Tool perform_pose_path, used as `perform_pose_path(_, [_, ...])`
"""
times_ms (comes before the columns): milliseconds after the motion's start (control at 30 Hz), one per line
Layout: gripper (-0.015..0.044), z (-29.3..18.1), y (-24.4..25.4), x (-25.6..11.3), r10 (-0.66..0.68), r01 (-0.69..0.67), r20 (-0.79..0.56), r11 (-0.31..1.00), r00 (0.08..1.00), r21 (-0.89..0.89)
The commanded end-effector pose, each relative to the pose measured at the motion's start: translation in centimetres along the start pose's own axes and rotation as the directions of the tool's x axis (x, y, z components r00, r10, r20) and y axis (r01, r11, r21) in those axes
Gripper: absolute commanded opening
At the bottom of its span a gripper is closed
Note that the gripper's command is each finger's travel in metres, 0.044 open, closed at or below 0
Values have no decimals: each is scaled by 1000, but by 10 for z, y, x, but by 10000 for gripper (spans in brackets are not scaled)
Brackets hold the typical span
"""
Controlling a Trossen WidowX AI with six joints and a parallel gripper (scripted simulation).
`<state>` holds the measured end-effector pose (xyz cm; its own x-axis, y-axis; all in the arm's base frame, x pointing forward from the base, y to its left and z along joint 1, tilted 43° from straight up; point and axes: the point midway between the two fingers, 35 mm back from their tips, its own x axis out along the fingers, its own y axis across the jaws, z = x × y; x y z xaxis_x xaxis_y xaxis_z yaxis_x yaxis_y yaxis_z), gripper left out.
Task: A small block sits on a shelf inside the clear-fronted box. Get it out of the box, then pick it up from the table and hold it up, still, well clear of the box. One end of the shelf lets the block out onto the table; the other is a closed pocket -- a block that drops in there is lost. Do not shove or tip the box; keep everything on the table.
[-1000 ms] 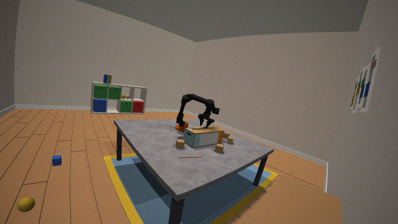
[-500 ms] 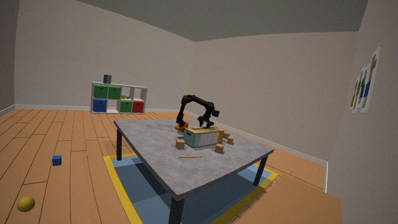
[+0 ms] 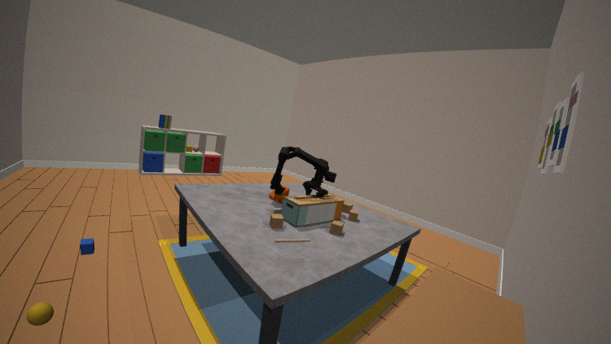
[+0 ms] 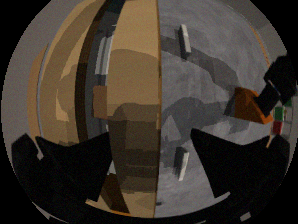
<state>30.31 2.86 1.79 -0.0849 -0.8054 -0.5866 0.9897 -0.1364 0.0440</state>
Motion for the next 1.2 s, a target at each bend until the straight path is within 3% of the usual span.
perform_pose_path(0, [400, 4, 0, 1, -1, 1, 1, 1000, 1000, 0])
perform_pose_path(1167, [400, 72, 1, 15, -2, 2, 5, 1000, 1000, -1])
